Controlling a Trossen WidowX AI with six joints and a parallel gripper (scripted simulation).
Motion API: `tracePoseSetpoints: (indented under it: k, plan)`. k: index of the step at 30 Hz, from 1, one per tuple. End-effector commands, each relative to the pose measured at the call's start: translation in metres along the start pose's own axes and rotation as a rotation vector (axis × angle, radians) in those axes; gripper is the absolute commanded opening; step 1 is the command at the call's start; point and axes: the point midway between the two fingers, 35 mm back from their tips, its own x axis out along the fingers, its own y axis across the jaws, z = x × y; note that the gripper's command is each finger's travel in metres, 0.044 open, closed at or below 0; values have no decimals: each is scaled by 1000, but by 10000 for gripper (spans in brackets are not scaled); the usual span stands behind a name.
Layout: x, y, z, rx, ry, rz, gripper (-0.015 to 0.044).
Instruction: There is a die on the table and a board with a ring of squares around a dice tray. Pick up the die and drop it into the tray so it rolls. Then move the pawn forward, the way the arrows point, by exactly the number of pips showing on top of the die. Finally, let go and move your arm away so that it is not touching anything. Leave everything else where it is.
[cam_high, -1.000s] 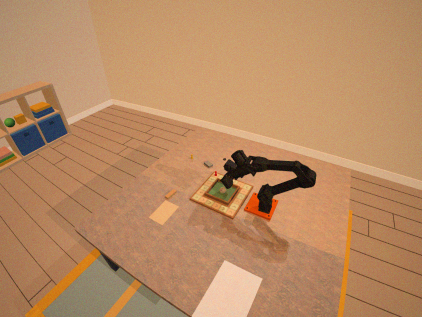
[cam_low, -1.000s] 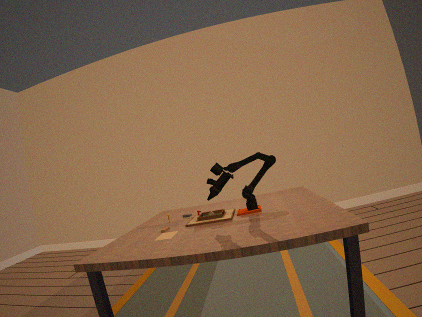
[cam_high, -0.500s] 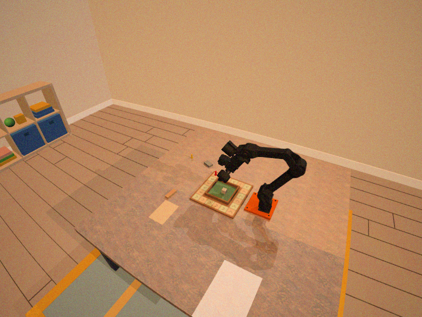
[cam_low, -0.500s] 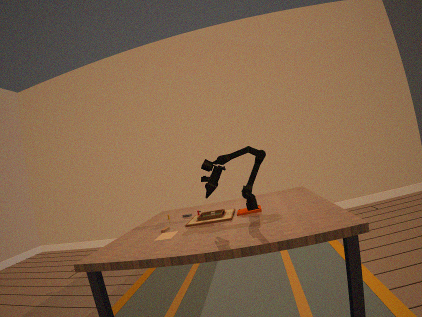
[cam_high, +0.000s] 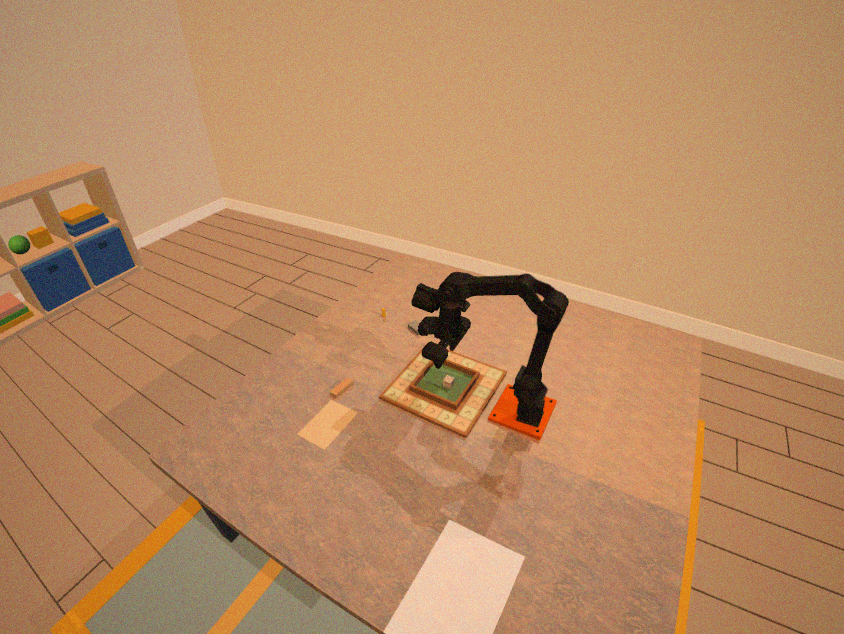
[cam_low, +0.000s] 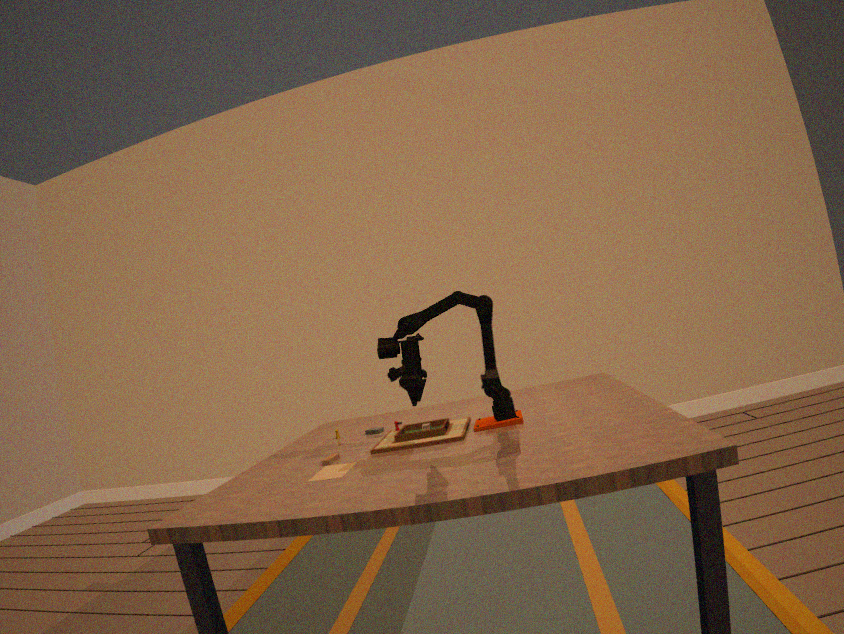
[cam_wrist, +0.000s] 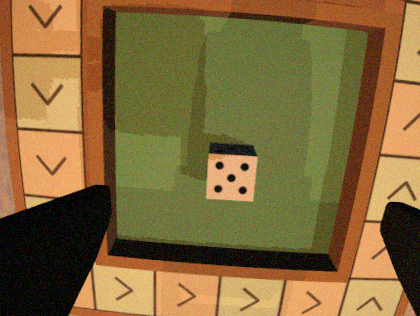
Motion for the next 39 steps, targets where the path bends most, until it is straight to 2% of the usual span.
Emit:
tracePoseSetpoints:
  k: [1, 6, 7, 13, 20, 39]
  plan:
    - [2, -17, 24, 58, 8, -5, 335]
    - [16, -66, 71, 192, 40, -13, 204]
    - [20, -77, 80, 219, 46, -14, 200]
    - [39, -118, 108, 312, 67, -16, 200]
    - [39, -115, 106, 312, 67, -16, 200]
    - [70, -115, 105, 312, 67, -16, 200]
